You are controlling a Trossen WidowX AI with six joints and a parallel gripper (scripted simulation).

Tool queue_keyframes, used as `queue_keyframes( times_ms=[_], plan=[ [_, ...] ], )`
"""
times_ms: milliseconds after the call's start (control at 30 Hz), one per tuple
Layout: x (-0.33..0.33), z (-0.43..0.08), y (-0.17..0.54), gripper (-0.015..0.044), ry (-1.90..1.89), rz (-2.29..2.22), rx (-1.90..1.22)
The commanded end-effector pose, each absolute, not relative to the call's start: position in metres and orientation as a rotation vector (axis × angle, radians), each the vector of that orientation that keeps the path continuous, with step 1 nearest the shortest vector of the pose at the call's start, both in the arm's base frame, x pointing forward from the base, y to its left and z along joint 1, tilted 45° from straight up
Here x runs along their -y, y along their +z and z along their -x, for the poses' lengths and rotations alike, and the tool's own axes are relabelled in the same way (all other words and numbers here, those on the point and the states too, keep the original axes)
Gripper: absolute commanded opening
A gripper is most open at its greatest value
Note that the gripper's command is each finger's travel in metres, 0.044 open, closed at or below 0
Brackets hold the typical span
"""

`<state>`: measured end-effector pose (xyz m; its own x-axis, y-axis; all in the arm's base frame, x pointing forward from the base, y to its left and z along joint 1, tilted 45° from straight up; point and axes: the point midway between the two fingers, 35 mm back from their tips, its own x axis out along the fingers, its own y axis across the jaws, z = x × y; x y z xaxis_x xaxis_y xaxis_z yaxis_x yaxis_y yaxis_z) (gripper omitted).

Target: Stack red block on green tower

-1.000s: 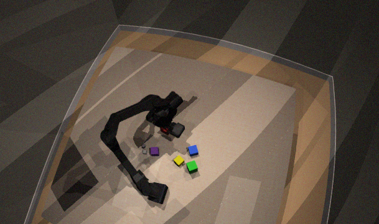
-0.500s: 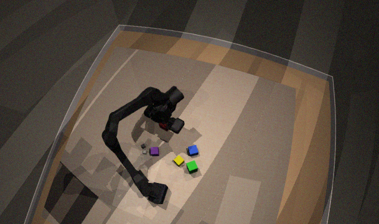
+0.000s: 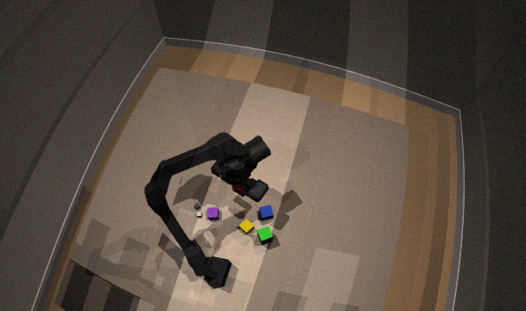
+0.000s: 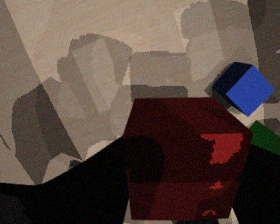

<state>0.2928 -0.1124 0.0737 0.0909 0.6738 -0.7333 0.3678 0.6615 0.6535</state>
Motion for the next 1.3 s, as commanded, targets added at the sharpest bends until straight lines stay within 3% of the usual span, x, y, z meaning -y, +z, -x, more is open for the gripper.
queue_keyframes(
  times_ms=[0,700,1267],
  plan=[
    [0.129,-0.275,0.058,0.0,0.276,-0.893,-1.524],
    [0.179,-0.168,-0.012,0.0,0.341,-0.86,-1.506],
    [0.157,-0.168,-0.039,0.0,0.346,-0.86,-1.504]
  ],
)
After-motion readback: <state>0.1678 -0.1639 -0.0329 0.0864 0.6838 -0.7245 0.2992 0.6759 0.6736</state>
